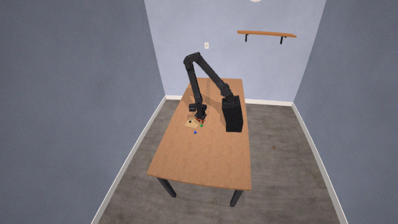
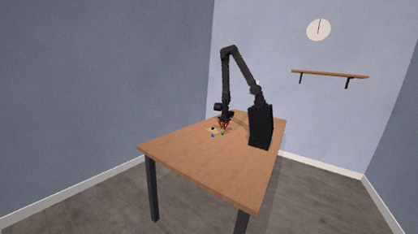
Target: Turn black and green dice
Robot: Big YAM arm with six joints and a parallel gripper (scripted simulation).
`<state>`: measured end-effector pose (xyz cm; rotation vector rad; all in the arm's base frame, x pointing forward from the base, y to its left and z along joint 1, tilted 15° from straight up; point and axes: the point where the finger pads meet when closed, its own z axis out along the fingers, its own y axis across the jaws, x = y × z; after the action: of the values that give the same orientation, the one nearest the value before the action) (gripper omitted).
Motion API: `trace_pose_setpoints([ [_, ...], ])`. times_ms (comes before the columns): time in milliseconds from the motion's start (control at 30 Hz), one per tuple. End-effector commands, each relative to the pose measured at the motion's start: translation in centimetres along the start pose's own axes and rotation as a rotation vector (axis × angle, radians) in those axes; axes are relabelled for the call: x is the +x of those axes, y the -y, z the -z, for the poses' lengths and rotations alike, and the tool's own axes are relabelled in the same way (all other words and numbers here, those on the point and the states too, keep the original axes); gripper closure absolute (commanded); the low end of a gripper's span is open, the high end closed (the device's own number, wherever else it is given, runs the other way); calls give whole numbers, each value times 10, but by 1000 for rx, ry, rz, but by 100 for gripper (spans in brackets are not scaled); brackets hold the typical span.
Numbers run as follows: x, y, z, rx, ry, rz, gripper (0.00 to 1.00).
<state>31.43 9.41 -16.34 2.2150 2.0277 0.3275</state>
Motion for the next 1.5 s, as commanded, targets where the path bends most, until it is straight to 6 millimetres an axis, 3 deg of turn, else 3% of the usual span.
trace_pose_setpoints([
  [0,3,-3,-6,-12,-1,-6,67],
  [600,3,-2,-28,-11,0,-6,67],
  [700,6,-8,-22,-32,-9,-6,67],
  [900,2,2,-32,-3,3,-5,67],
  [1467,3,-2,-30,-13,-1,-5,67],
])
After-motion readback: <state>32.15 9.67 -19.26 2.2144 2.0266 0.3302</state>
